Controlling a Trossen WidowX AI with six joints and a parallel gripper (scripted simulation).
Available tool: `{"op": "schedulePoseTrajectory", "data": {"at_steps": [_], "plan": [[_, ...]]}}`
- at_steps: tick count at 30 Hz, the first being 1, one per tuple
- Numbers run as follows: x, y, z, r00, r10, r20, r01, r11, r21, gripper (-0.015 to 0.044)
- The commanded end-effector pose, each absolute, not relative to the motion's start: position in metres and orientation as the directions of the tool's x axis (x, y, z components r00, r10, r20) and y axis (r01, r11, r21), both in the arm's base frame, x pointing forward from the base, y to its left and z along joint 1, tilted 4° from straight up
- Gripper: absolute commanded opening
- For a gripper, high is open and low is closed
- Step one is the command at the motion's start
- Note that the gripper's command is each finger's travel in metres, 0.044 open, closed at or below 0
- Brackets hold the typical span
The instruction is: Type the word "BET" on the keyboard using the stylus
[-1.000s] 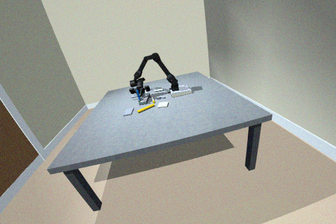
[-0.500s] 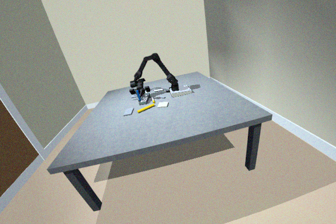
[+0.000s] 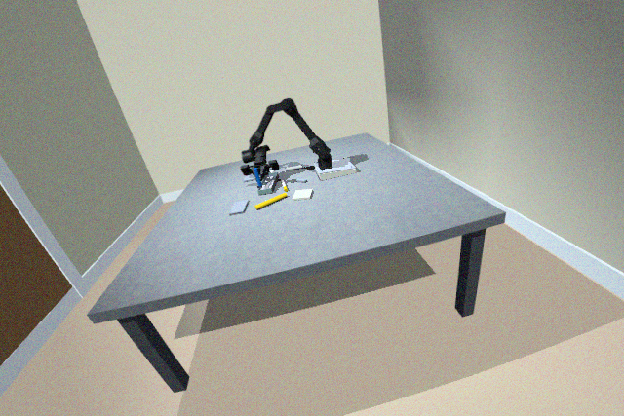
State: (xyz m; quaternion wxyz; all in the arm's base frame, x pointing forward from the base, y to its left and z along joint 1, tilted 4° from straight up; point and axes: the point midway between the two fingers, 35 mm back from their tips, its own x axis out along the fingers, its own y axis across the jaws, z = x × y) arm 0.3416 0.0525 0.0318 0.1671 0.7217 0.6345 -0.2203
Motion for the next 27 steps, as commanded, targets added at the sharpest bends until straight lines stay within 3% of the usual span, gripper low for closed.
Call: {"op": "schedulePoseTrajectory", "data": {"at_steps": [1, 11, 16, 18, 27], "plan": [[0.343, 0.053, 0.045, 0.1, 0.844, -0.526, 0.99, -0.139, -0.036, 0.0081], [0.342, 0.053, 0.064, 0.099, 0.842, -0.53, 0.99, -0.137, -0.033, 0.0084], [0.342, 0.053, 0.064, 0.099, 0.842, -0.53, 0.99, -0.137, -0.033, 0.0051], [0.341, 0.051, 0.064, 0.099, 0.841, -0.532, 0.99, -0.138, -0.033, 0.0], [0.317, 0.012, 0.065, 0.098, 0.834, -0.542, 0.989, -0.142, -0.038, 0.0]]}}
